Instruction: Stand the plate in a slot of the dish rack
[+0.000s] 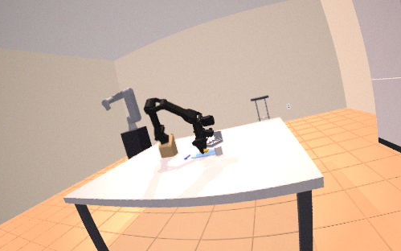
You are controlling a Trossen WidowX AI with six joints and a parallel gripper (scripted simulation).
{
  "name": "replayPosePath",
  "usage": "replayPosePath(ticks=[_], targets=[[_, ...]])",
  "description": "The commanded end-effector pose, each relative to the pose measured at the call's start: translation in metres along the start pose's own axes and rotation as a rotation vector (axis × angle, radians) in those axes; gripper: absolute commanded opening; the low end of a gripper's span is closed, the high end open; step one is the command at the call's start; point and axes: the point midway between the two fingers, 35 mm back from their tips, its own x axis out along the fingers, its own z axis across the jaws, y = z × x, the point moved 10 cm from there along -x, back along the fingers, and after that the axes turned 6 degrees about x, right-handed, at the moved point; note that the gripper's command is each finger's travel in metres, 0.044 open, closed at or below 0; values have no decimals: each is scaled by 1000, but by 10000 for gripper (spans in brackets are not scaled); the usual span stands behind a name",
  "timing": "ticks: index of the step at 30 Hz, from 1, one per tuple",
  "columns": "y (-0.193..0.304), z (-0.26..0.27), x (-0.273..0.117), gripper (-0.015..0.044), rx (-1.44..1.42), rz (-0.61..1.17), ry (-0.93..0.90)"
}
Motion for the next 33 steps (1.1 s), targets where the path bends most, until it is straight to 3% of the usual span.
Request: replayPosePath(ticks=[1, 8, 33], targets=[[-2, 1, -7, 171, -3, -2, -1], [-11, 4, -44, 0, -4, -4, -14], [-17, 8, -163, 0, -4, -1, -9]])
